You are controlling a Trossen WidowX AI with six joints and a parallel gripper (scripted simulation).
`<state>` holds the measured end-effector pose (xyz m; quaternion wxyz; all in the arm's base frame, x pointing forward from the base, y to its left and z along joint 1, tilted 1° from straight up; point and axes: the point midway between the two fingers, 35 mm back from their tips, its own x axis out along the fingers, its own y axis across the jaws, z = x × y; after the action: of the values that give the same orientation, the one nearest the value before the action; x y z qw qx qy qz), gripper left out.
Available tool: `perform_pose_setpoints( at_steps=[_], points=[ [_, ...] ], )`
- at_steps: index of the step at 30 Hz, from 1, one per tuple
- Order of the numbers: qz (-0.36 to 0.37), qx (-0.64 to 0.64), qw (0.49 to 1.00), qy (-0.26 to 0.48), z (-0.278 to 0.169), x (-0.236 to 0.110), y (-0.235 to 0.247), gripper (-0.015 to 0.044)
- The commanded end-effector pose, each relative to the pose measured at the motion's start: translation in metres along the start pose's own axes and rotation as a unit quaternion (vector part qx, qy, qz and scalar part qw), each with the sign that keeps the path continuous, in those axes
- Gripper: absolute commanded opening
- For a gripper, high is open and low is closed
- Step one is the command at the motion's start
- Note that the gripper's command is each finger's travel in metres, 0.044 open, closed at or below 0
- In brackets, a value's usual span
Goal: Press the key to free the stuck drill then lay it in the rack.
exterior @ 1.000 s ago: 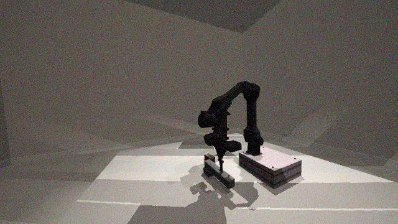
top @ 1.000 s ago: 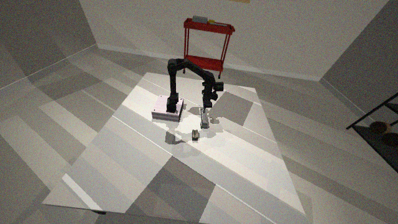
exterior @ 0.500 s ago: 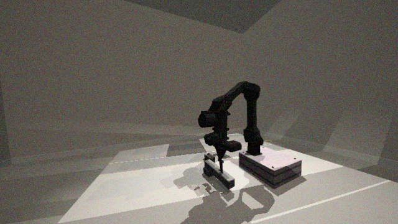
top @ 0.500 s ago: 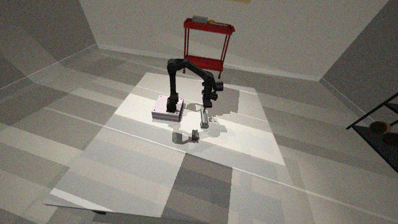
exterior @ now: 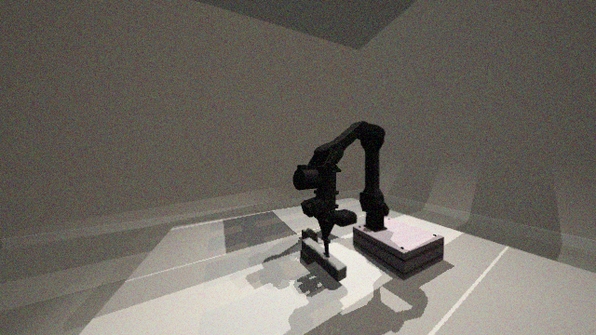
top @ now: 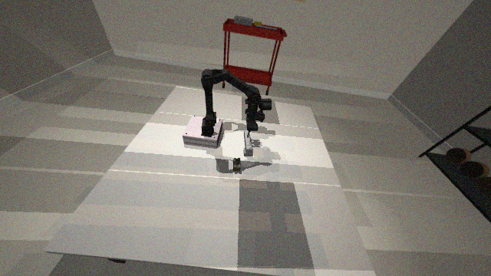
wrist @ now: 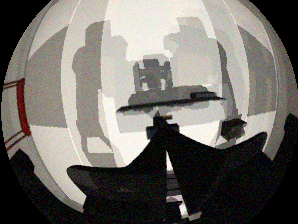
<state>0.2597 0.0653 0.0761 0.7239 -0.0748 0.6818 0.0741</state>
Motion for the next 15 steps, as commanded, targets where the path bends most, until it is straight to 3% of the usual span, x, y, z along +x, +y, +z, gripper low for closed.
perform_pose_setpoints(
  at_steps=[1, 15],
  points=[
    [-0.001, -0.001, 1.000, 0.021, -0.0077, 0.0158, -0.0006, 0.0000],
    [-0.001, -0.001, 1.000, 0.021, -0.0085, 0.0208, -0.0008, 0.0000]
  ],
)
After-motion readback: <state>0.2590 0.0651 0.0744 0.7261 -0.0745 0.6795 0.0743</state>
